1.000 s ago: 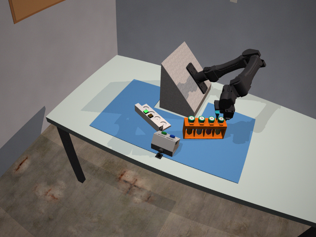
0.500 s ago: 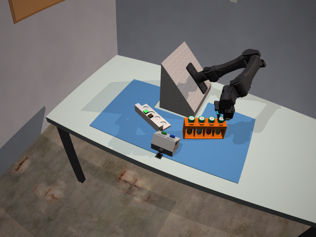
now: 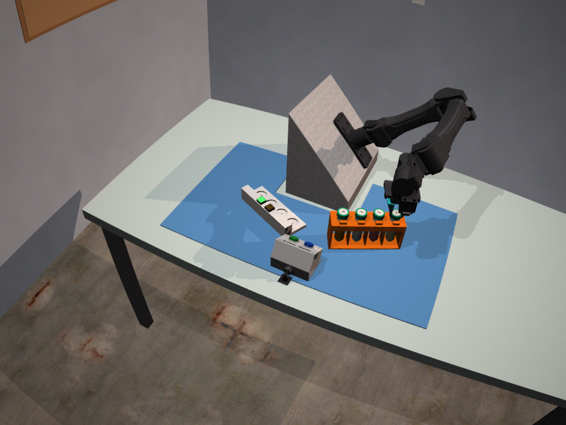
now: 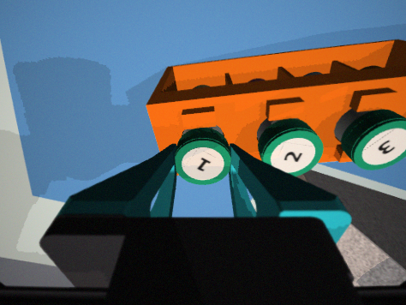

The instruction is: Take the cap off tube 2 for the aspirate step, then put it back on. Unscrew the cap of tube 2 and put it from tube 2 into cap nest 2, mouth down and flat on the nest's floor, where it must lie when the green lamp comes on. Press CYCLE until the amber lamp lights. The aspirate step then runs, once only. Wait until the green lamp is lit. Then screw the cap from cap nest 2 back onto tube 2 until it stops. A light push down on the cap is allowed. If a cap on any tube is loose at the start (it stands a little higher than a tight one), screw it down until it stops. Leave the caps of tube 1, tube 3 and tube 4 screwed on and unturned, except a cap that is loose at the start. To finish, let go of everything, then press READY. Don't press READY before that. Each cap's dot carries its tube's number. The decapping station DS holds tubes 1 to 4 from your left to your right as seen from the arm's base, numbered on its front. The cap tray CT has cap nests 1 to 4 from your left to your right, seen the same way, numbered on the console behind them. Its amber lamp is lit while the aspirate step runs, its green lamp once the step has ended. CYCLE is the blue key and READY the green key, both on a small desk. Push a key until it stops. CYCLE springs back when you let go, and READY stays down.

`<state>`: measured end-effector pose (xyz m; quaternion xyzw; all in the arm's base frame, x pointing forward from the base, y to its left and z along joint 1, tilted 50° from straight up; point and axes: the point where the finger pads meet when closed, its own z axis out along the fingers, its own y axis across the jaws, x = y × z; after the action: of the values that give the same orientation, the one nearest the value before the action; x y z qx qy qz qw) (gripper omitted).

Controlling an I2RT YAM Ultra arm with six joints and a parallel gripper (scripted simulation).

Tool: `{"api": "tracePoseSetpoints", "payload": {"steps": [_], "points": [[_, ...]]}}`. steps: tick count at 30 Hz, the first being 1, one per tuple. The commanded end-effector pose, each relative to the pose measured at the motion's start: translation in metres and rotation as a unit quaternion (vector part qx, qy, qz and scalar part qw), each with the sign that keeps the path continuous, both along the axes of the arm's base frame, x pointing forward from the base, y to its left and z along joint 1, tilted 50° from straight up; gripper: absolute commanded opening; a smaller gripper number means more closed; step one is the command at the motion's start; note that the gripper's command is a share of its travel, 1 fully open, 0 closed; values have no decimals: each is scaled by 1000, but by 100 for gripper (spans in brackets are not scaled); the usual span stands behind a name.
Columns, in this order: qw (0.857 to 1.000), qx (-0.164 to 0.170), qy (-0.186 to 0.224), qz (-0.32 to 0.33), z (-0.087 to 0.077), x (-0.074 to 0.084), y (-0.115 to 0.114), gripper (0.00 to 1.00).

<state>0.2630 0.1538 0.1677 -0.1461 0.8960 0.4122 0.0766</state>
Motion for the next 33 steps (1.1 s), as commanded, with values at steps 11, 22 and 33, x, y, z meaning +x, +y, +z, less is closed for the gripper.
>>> {"api": "tracePoseSetpoints", "payload": {"steps": [11,22,33], "points": [[993,3,85,-81,2,3,-2,0],[976,5,163,-148,2,3,-2,0],[976,5,163,-148,2,3,-2,0]]}}
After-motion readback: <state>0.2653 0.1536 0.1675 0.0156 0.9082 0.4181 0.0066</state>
